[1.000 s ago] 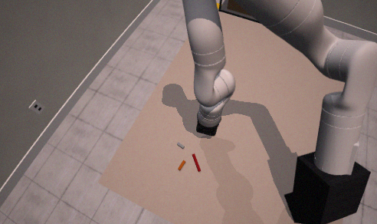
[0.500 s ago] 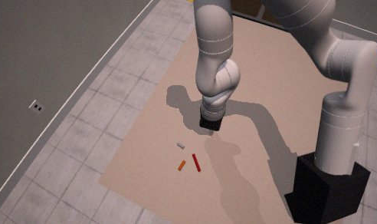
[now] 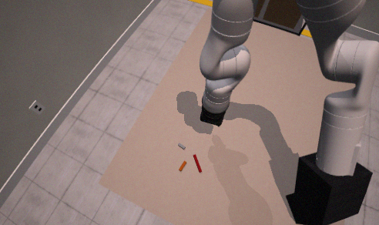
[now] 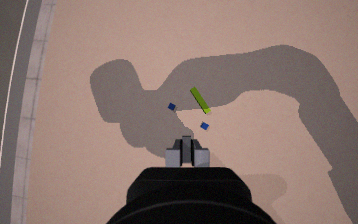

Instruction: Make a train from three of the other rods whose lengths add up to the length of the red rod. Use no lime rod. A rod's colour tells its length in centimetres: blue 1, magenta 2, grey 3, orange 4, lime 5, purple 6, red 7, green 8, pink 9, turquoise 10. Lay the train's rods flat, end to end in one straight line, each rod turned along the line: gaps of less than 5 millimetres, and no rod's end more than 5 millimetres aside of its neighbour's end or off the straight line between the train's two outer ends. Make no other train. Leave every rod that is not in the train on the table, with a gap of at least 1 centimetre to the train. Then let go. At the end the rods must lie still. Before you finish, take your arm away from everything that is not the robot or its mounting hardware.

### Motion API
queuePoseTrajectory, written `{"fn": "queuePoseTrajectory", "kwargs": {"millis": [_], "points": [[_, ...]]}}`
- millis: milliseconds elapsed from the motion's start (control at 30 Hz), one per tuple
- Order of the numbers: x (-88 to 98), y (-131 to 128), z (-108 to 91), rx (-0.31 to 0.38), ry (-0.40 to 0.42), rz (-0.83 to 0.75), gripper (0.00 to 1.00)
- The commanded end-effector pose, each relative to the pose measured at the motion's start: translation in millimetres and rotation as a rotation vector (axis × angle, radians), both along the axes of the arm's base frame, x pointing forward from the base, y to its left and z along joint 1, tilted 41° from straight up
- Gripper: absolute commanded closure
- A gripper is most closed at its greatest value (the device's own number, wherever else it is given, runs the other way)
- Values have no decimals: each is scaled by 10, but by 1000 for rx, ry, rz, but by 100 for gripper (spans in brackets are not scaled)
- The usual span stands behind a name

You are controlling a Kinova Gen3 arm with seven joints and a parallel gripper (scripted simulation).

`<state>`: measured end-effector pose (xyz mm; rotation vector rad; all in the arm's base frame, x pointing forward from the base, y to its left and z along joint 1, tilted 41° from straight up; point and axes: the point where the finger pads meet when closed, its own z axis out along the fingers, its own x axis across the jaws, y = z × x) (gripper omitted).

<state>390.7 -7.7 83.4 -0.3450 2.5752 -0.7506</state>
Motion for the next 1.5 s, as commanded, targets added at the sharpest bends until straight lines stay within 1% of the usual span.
{"fn": "queuePoseTrajectory", "kwargs": {"millis": [0,433,467,567,667,733,800,1300,1467], "points": [[-16,155,45,-17,15,20,76],[-17,157,57,-14,13,16,76],[6,141,81,2,-3,-9,76],[159,15,252,114,-113,-191,76],[268,-102,392,208,-201,-343,76],[268,-102,392,208,-201,-343,76],[286,-124,417,225,-217,-370,76],[290,-128,411,225,-217,-370,76],[323,-160,357,225,-217,-370,76]]}}
